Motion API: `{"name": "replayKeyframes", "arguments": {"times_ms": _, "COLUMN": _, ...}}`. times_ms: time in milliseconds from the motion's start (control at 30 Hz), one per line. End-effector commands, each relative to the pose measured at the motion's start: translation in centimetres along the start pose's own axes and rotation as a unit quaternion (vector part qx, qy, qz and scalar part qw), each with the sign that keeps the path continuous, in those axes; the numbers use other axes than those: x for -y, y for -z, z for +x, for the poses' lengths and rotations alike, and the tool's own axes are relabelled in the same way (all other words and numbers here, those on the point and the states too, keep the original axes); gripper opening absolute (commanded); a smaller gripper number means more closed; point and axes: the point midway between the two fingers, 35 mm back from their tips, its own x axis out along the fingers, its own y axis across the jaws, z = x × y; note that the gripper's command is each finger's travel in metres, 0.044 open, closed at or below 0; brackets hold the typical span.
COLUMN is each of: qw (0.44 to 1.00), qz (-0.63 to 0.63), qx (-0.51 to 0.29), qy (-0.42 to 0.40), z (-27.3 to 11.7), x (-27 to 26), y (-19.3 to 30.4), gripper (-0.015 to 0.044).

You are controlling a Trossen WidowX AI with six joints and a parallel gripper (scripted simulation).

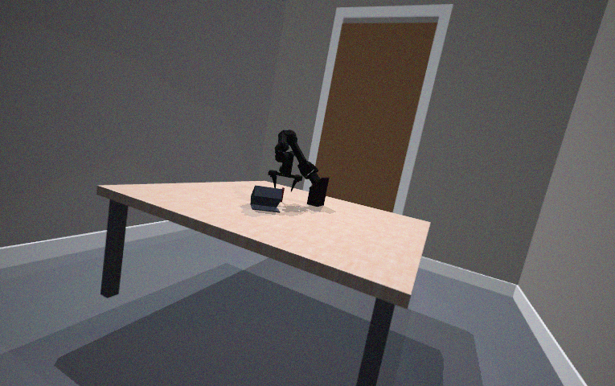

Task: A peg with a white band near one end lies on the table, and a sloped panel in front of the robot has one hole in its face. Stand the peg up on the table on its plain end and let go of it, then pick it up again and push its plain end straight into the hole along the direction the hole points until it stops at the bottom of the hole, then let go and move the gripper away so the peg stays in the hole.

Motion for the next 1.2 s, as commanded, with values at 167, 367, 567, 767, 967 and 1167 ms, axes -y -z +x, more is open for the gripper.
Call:
{"name": "replayKeyframes", "arguments": {"times_ms": 167, "qw": 1.0, "qz": -0.002, "qx": 0.001, "qy": -0.004, "z": 1.5, "x": 0.0, "y": -0.2, "gripper": 0.044}}
{"name": "replayKeyframes", "arguments": {"times_ms": 367, "qw": 1.0, "qz": -0.003, "qx": 0.002, "qy": -0.006, "z": 2.5, "x": -0.1, "y": -0.3, "gripper": 0.044}}
{"name": "replayKeyframes", "arguments": {"times_ms": 567, "qw": 1.0, "qz": 0.0, "qx": 0.002, "qy": -0.004, "z": 2.5, "x": -0.2, "y": -0.3, "gripper": 0.0388}}
{"name": "replayKeyframes", "arguments": {"times_ms": 767, "qw": 1.0, "qz": 0.0, "qx": 0.002, "qy": -0.004, "z": 2.5, "x": -0.2, "y": -0.3, "gripper": 0.023}}
{"name": "replayKeyframes", "arguments": {"times_ms": 967, "qw": 1.0, "qz": 0.0, "qx": 0.002, "qy": -0.004, "z": 2.5, "x": -0.2, "y": -0.3, "gripper": 0.0072}}
{"name": "replayKeyframes", "arguments": {"times_ms": 1167, "qw": 1.0, "qz": 0.0, "qx": 0.002, "qy": -0.004, "z": 2.5, "x": -0.2, "y": -0.3, "gripper": 0.0}}
